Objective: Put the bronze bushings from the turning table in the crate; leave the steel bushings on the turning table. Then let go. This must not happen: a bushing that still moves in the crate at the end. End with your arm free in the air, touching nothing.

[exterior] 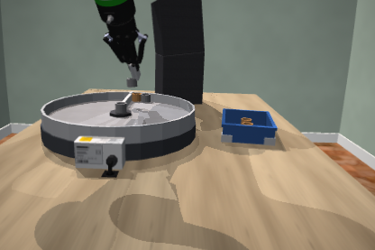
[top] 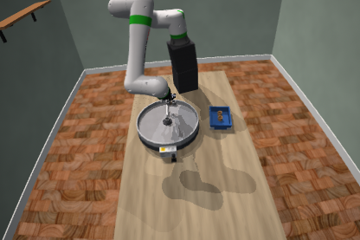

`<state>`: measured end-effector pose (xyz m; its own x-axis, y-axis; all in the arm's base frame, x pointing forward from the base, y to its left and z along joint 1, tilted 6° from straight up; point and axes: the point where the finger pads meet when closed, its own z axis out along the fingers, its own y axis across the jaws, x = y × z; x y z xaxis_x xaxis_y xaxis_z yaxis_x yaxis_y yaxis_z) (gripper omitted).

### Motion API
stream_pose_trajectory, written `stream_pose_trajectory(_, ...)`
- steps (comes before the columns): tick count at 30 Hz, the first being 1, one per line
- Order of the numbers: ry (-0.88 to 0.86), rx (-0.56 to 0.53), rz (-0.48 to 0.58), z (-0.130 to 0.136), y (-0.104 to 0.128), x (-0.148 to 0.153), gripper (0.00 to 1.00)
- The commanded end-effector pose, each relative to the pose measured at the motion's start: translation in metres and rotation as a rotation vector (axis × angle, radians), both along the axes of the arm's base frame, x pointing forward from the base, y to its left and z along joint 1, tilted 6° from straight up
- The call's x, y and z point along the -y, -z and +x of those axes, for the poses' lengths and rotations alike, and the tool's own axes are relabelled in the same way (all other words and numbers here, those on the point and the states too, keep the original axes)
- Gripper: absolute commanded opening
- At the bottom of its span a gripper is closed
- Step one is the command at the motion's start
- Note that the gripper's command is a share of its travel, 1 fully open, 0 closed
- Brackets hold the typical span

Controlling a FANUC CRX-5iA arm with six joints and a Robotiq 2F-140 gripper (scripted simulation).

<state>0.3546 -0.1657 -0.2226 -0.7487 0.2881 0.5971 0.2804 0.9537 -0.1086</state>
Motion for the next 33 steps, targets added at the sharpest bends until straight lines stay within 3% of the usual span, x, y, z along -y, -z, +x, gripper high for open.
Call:
stream_pose_trajectory(1,0.000,-0.004,0.000,0.049,-0.002,0.011,0.00)
stream_pose_trajectory(3,0.000,-0.004,0.000,0.049,-0.002,0.011,0.00)
stream_pose_trajectory(8,0.000,-0.004,0.000,0.096,-0.004,0.020,0.00)
stream_pose_trajectory(12,0.000,-0.004,0.000,0.112,-0.004,0.024,0.00)
stream_pose_trajectory(33,0.000,-0.004,0.000,0.114,-0.004,0.024,0.00)
